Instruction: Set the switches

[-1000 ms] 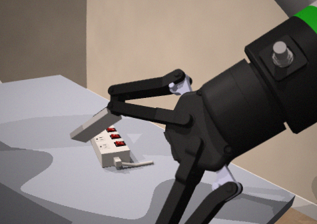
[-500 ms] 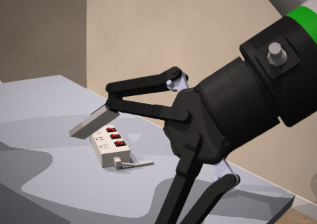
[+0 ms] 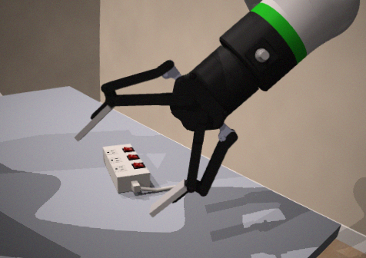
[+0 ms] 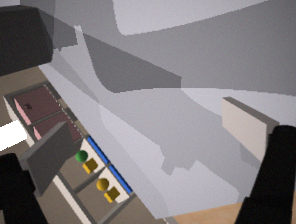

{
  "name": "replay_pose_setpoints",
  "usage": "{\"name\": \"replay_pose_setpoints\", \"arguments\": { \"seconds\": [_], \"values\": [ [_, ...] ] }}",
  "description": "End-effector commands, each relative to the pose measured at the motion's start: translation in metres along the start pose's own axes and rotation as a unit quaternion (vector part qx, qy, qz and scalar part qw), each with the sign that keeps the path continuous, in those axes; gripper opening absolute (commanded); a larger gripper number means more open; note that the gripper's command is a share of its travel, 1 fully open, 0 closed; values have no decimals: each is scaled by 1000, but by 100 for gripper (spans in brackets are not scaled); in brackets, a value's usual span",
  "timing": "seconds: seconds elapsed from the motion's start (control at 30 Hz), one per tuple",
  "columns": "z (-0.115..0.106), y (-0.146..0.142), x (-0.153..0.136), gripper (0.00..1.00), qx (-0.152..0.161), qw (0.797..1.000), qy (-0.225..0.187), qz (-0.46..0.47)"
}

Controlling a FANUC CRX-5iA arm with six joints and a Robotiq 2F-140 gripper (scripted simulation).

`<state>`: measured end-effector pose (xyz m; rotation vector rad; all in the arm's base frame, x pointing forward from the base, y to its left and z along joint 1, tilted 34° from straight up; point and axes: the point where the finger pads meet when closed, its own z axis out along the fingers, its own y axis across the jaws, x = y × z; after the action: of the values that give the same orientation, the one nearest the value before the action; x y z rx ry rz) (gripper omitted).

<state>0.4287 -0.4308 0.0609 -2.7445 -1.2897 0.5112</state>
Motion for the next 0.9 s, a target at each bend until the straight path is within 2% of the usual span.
{"name": "replay_pose_setpoints", "arguments": {
  "seconds": [0.0,0.07,0.1,0.13,0.17,0.23,0.27,0.3,0.37,0.4,0.47,0.5,0.53,0.57,0.6,0.63,0.67,0.7,0.77,0.8,0.87],
  "values": [
    [3,-2,52,100,-56,990,-28,-124],
    [3,-2,52,100,-65,987,-32,-145],
    [6,-5,82,100,-78,976,-43,-199],
    [6,-5,82,100,-88,970,-49,-222],
    [8,-7,112,100,-90,963,-54,-248],
    [8,-7,112,100,-110,946,-65,-299],
    [11,-10,143,100,-113,936,-70,-327],
    [11,-10,143,100,-123,925,-76,-352],
    [11,-10,143,100,-123,925,-76,-352],
    [13,-12,174,100,-145,888,-92,-427],
    [13,-12,174,100,-158,869,-99,-458],
    [15,-14,202,100,-162,852,-105,-487],
    [15,-14,202,100,-172,835,-110,-511],
    [15,-14,202,100,-177,827,-113,-522],
    [17,-16,225,100,-186,799,-121,-559],
    [17,-16,225,100,-192,787,-124,-573],
    [19,-17,244,100,-199,761,-130,-604],
    [19,-17,244,100,-203,751,-132,-614],
    [21,-19,271,100,-218,698,-144,-667],
    [22,-20,279,100,-223,681,-147,-682],
    [23,-21,287,100,-227,663,-150,-698]
  ]
}}
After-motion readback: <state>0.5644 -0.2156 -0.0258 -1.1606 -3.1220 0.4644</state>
